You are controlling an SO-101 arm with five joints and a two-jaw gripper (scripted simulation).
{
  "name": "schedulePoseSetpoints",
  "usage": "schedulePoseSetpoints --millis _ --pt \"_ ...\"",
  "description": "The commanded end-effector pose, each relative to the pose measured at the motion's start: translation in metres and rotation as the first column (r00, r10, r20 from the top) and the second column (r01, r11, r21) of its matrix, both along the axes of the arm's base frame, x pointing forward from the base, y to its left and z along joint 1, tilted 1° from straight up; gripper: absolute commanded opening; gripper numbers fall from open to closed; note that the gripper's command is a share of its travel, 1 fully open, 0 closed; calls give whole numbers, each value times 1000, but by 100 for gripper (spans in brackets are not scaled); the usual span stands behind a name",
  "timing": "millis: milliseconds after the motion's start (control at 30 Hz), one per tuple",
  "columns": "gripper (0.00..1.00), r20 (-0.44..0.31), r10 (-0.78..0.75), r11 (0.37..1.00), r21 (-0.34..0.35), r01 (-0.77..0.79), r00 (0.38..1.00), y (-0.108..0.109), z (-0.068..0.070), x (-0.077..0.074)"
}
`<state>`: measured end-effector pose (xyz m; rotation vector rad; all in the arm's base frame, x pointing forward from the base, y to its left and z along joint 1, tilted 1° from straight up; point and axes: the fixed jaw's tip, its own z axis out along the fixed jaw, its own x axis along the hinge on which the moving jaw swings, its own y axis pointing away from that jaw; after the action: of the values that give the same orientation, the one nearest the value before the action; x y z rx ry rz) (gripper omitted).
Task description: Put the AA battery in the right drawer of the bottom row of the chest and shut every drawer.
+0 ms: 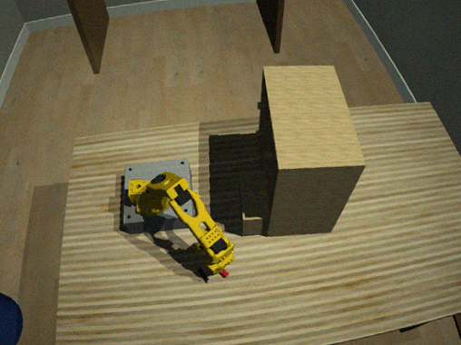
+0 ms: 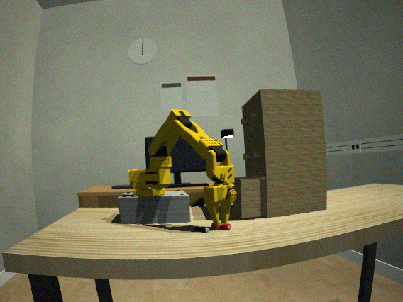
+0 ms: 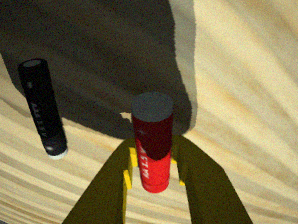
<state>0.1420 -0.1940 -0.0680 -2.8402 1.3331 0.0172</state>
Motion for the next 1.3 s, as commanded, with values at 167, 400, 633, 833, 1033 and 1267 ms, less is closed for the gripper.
schedulePoseSetpoints --millis 167,400,633,833,1033,1267 --pt "0 3 -2 1000 -1 2 1000 -1 -3 1" --pt "0 3 -2 1000 -1 2 1000 -2 6 1" --pt "0 3 -2 1000 -1 2 1000 -2 23 2" --pt "0 3 -2 1000 -1 2 1000 -2 32 2" --pt "0 3 -2 1000 -1 2 1000 -2 46 1" --pt "0 3 -2 1000 -1 2 1000 -1 52 1"
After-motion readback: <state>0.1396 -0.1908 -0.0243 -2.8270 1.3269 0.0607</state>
